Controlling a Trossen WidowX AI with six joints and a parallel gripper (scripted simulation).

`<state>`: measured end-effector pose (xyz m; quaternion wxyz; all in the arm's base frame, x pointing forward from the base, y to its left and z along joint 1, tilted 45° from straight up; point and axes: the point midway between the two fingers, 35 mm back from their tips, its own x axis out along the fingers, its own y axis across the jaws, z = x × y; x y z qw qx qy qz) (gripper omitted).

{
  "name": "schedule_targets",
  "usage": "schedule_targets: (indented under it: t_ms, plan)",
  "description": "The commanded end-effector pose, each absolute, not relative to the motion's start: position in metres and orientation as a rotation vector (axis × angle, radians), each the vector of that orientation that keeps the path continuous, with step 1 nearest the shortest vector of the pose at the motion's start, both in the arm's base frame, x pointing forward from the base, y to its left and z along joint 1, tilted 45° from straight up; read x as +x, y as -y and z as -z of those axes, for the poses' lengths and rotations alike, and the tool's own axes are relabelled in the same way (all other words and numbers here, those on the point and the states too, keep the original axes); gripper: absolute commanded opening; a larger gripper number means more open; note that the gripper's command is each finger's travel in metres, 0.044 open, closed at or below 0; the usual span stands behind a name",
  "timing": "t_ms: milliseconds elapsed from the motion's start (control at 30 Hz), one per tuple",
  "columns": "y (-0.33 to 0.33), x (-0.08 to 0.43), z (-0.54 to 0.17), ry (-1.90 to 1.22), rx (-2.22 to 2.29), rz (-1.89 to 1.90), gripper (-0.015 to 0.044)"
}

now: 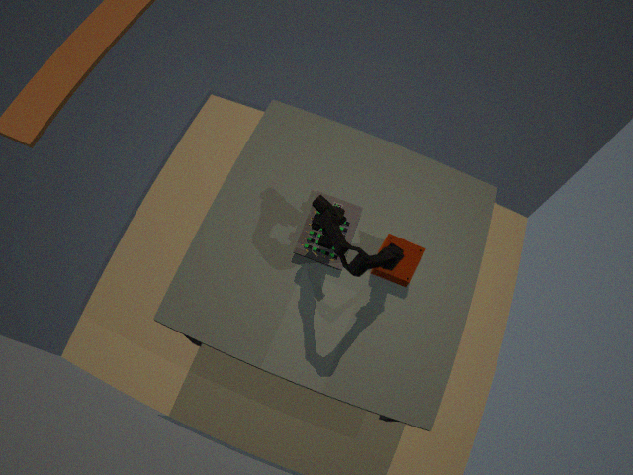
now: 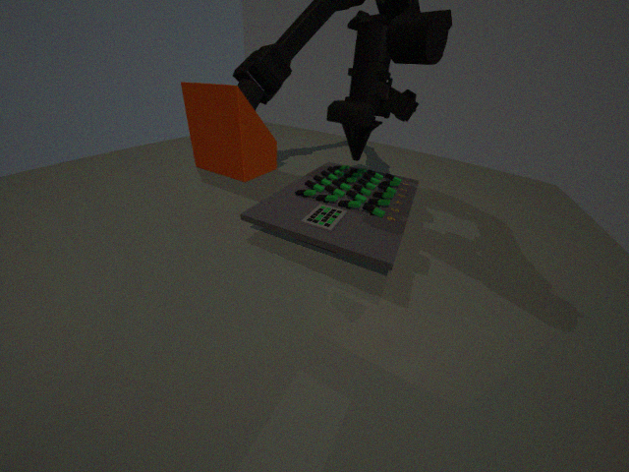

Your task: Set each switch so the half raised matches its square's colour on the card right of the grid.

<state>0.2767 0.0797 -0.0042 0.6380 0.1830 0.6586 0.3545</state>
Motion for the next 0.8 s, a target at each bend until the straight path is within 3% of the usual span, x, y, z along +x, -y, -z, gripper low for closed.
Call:
schedule_targets:
  t_ms: [0,767]
  plan:
    - [-0.087,0.273,0.012,-1.514,0.425,-0.809,0.0]
    - [-0.104,0.271,0.028,-1.514,0.426,-0.81,0.0]
